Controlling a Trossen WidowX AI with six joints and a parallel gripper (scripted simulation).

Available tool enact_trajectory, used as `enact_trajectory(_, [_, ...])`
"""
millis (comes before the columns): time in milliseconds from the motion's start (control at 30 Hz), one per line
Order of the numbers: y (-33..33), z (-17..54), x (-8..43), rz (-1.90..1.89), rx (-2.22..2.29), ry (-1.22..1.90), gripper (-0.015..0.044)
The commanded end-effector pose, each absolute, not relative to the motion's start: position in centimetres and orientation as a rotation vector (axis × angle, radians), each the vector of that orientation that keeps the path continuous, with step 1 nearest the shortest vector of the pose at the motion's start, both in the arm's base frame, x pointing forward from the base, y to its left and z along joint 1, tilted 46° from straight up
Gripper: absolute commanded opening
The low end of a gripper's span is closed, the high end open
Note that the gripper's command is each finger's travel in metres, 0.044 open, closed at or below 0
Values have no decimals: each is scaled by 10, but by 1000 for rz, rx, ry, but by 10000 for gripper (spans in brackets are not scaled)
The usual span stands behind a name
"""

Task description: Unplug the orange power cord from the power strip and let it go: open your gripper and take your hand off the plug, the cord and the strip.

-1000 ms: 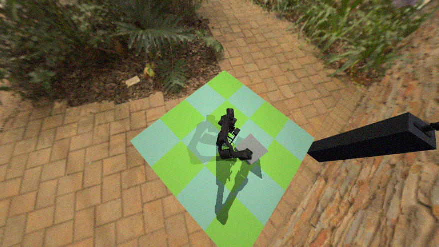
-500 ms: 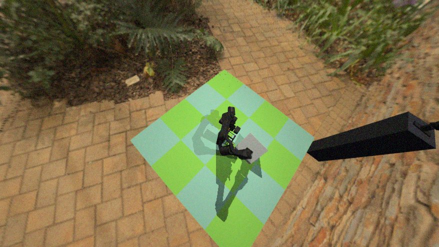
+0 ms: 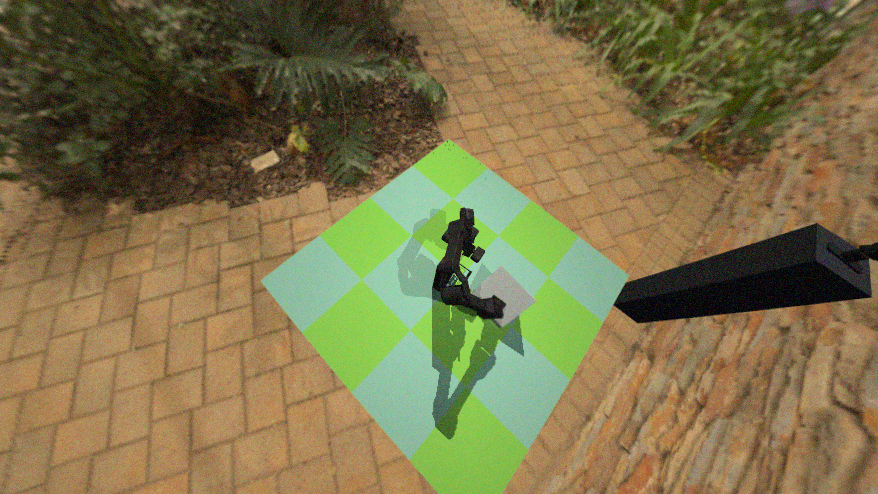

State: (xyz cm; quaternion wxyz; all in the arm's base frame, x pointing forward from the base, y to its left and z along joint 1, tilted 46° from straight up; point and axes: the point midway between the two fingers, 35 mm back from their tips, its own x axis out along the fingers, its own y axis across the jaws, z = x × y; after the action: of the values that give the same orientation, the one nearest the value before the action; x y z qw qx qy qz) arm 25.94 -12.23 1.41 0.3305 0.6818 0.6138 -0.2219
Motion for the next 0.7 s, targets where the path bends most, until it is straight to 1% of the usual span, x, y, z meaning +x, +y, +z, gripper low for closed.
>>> enact_trajectory(0, [-122, 15, 259, -581, 1784, 1602, 160])
enact_trajectory(667, [-122, 25, 257, -581, 1787, 1600, 160])
